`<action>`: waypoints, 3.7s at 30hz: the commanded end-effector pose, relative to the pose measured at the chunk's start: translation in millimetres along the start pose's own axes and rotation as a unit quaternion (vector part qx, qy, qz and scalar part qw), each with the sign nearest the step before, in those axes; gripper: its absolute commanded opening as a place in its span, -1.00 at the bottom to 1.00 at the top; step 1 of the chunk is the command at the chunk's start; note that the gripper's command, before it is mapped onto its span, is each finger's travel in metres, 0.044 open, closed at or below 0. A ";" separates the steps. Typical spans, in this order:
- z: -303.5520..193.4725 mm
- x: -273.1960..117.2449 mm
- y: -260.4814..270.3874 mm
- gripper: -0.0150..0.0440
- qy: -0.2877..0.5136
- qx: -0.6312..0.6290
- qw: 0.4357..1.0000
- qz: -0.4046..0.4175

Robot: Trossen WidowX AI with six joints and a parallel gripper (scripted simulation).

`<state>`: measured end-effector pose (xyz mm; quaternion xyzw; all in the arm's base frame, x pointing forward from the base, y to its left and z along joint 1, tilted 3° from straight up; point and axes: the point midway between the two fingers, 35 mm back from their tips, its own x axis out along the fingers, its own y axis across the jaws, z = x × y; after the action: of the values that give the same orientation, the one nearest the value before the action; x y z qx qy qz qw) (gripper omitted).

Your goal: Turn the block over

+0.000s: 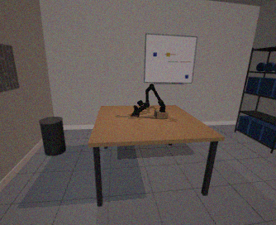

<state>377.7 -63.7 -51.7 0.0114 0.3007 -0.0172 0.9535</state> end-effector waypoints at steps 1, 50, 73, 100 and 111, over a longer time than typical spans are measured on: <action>-2.3 -6.5 1.6 -0.49 -0.030 0.001 1.000 0.002; -0.5 -9.4 1.8 1.00 -0.048 0.001 0.999 0.003; -0.2 -8.9 1.6 1.00 -0.045 0.001 0.999 0.002; 46.6 -63.9 1.7 1.00 0.210 -0.001 0.978 0.003; 47.1 -63.4 1.6 1.00 0.212 -0.001 0.977 0.003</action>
<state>355.3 -62.0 19.7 0.0178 0.4864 -0.0112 0.8735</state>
